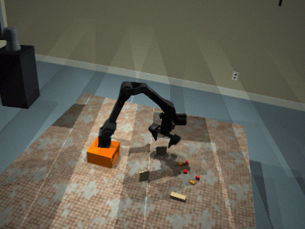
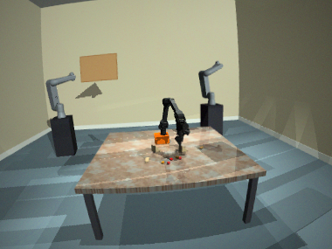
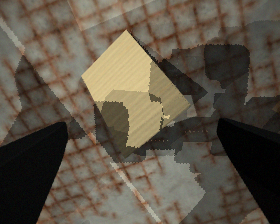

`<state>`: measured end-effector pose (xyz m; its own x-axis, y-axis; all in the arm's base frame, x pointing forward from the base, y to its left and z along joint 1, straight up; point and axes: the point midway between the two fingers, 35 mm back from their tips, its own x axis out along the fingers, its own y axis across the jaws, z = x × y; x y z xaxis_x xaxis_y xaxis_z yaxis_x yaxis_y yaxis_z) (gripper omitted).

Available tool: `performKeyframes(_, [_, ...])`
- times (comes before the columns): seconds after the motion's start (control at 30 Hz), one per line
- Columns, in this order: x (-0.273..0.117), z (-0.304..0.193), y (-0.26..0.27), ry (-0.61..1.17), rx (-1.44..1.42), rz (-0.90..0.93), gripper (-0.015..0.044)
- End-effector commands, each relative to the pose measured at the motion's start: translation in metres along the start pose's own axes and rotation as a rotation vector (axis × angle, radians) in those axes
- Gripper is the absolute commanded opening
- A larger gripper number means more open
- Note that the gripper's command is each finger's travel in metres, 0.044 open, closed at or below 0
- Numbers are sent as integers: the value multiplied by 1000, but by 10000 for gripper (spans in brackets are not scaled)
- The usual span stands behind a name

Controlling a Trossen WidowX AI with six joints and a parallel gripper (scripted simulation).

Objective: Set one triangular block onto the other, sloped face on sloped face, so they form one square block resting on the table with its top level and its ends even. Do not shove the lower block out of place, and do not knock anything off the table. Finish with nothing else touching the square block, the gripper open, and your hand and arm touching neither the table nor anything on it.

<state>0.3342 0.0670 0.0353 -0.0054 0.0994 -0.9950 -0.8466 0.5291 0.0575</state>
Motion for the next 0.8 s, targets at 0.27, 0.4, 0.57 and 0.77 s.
performKeyframes(0.27, [-18,-18,-16,-14,1410,232,440])
performKeyframes(0.4, [-21,-20,-18,7,1629,272,440])
performKeyframes(0.57, [-26,-24,-22,44,1904,329,440])
performKeyframes(0.77, [-30,-28,-25,106,2225,388,440])
